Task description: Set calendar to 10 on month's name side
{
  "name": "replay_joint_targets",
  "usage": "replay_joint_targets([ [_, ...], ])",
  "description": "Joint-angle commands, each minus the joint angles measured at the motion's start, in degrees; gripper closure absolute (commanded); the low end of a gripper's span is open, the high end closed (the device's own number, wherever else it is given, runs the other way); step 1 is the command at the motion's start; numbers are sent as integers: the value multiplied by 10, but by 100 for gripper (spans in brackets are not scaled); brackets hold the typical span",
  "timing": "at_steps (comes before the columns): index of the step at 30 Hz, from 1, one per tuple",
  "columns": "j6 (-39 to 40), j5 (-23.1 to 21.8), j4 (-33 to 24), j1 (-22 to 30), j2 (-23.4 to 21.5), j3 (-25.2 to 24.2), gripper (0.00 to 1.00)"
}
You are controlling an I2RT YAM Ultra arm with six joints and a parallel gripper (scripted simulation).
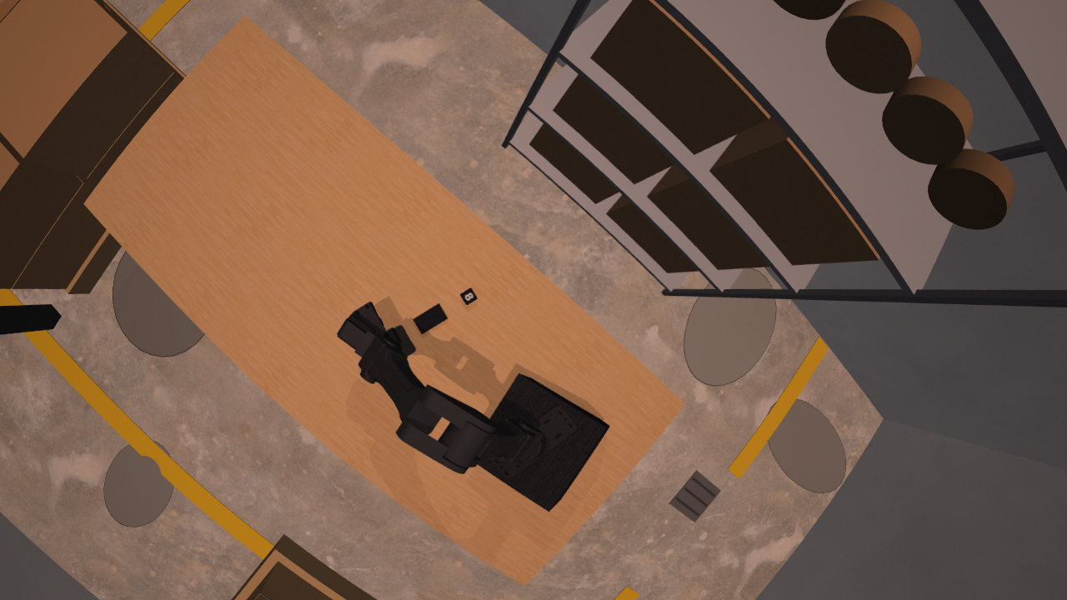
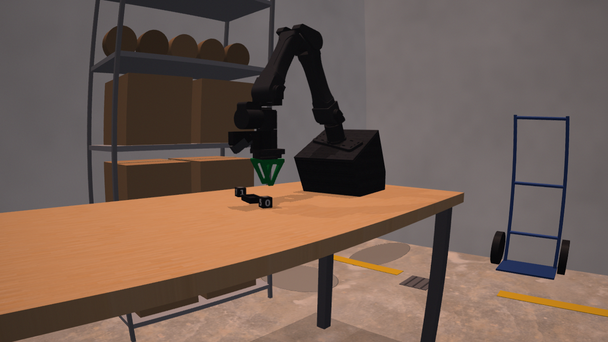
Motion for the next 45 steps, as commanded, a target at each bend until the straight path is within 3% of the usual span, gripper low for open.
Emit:
replay_joint_targets([
  [1, 0, 4, 21, 0, 2, 1, 55],
  [18, 1, 4, 57, 1, 33, -4, 55],
  [45, 1, 4, 64, 1, 39, -5, 55],
])
